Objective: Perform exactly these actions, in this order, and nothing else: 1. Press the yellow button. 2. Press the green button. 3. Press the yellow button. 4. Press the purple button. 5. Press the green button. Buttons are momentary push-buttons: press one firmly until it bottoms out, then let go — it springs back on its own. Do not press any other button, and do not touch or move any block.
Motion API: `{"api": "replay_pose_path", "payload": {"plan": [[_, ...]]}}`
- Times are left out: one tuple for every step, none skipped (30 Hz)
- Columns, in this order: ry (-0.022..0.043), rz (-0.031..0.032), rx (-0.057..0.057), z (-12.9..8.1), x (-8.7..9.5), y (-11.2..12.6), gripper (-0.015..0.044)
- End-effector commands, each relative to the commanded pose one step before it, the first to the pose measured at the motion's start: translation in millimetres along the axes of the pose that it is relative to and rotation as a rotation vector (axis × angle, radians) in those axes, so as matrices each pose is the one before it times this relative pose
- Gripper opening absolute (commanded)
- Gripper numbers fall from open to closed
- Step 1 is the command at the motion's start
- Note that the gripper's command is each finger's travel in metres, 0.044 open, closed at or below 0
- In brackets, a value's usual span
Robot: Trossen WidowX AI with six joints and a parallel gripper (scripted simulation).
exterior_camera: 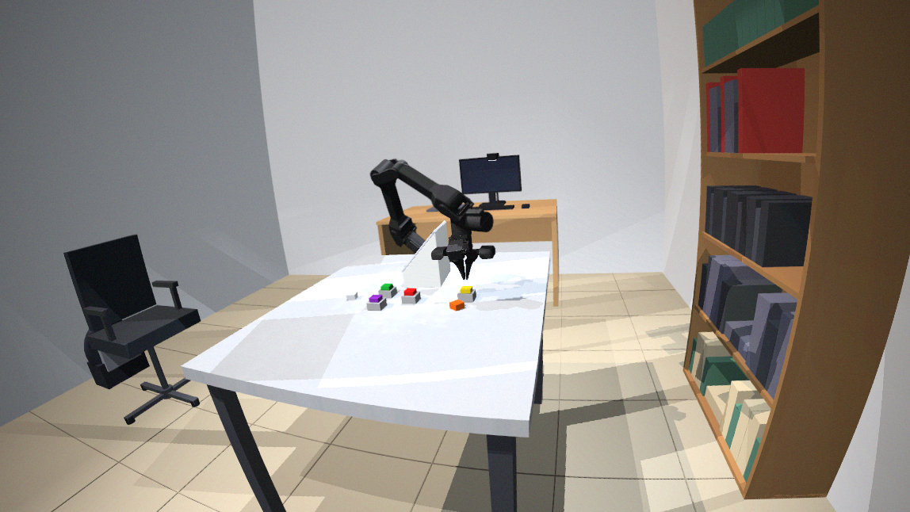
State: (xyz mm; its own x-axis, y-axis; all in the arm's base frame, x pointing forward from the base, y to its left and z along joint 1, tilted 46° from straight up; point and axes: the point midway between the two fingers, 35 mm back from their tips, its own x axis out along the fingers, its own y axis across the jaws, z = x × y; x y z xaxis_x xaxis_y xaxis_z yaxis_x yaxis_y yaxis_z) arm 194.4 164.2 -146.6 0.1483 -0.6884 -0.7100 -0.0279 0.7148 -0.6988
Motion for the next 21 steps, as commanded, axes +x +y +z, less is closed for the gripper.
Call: {"api": "replay_pose_path", "payload": {"plan": [[-0.00254, -0.00162, -0.0048, 0.17, 1.67, -0.28, 0.0020], [-0.00003, 0.00000, 0.0000, 0.06, 1.40, 0.04, 0.0020], [-0.00003, -0.00001, 0.0000, 0.07, 1.68, 0.04, 0.0020], [-0.00003, -0.00002, 0.0000, 0.06, 1.68, 0.03, 0.0020], [-0.00003, -0.00002, 0.0000, 0.05, 1.68, 0.02, 0.0020], [-0.00003, -0.00003, 0.0000, 0.05, 1.67, 0.02, 0.0020], [-0.00003, -0.00004, 0.0000, 0.04, 1.67, 0.01, 0.0020], [-0.00003, -0.00004, 0.0000, 0.03, 1.67, 0.00, 0.0020], [-0.00003, -0.00005, 0.0000, 0.02, 1.67, -0.01, 0.0020], [-0.00003, -0.00006, 0.0000, 0.02, 1.66, -0.01, 0.0020], [-0.00003, -0.00006, 0.0000, 0.01, 1.66, -0.02, 0.0020], [-0.00003, -0.00007, 0.0000, 0.00, 1.66, -0.03, 0.0020], [-0.00003, -0.00008, 0.0000, -0.01, 1.66, -0.03, 0.0020], [-0.00003, -0.00009, 0.0000, -0.01, 1.65, -0.04, 0.0020], [-0.00002, -0.00009, 0.0000, -0.02, 1.65, -0.05, 0.0020], [-0.00002, -0.00010, 0.0000, -0.03, 1.65, -0.05, 0.0020], [-0.00002, -0.00011, 0.0000, -0.04, 1.64, -0.06, 0.0020], [-0.00002, -0.00011, 0.0000, -0.04, 1.64, -0.06, 0.0020], [-0.00002, -0.00012, 0.0000, -0.05, 1.64, -0.07, 0.0020], [-0.00002, -0.00013, 0.0000, -0.06, 1.63, -0.08, 0.0020], [-0.00002, -0.00011, 0.0000, -0.05, 1.35, -0.07, 0.0020]]}}
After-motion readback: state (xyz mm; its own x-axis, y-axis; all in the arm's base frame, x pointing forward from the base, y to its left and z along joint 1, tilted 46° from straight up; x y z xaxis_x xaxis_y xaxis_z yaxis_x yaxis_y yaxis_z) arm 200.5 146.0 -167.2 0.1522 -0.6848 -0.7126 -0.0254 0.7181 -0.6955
